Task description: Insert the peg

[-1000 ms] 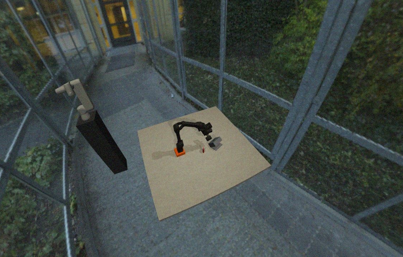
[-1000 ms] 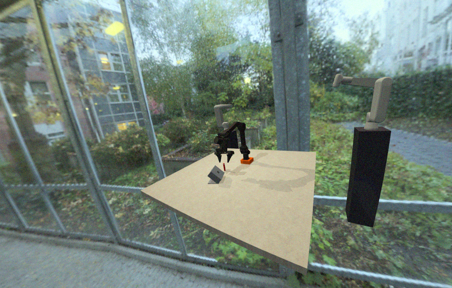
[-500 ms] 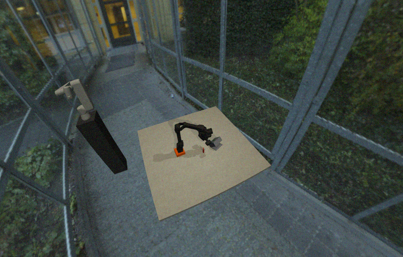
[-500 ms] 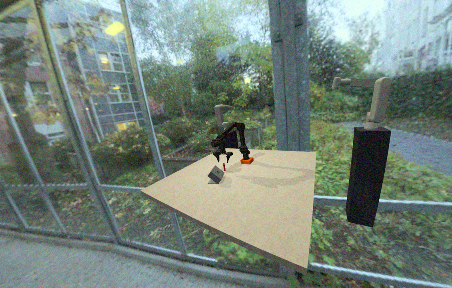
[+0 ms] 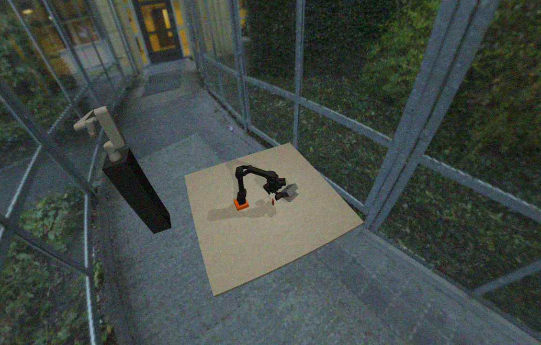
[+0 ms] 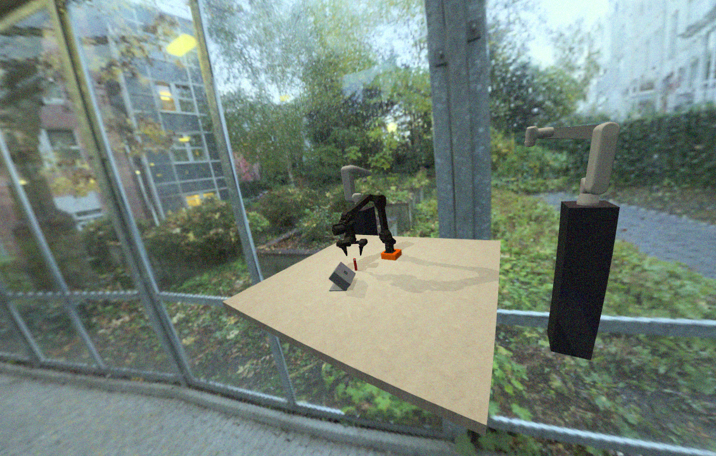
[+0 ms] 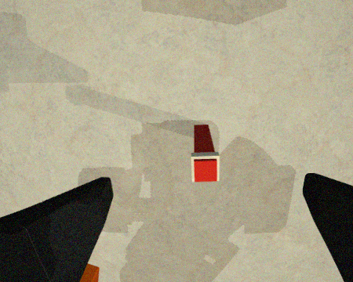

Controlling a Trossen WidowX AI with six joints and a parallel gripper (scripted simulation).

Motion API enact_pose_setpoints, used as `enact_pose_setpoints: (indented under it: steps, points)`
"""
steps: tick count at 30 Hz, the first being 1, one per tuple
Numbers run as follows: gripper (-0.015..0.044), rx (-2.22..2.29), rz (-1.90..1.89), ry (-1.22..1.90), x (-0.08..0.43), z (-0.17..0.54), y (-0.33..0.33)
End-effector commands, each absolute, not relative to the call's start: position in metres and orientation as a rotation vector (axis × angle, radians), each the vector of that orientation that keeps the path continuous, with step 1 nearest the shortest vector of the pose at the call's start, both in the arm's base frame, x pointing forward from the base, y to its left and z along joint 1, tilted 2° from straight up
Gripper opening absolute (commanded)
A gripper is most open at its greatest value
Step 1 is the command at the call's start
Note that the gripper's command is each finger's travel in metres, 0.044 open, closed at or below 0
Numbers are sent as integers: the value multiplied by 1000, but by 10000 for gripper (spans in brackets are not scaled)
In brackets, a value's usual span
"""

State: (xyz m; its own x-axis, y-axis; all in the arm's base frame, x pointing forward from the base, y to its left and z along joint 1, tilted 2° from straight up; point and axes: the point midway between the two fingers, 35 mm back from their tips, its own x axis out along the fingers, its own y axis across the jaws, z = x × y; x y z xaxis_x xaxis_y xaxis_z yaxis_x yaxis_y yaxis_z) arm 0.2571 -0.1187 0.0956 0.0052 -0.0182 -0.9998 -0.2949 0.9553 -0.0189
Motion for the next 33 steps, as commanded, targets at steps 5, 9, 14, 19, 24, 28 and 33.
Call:
enact_pose_setpoints:
  steps: [5,9,14,19,24,28,33]
  points:
    - [440,-261,228,1561,257,89,-120]
    - [440,-261,228,1561,257,82,-120]
    - [440,-261,228,1561,257,74,-121]
    - [440,-261,228,1561,257,66,-121]
    - [440,-261,228,1561,257,58,-121]
    - [440,-261,228,1561,257,51,-121]
    - [440,-261,228,1561,256,43,-121]
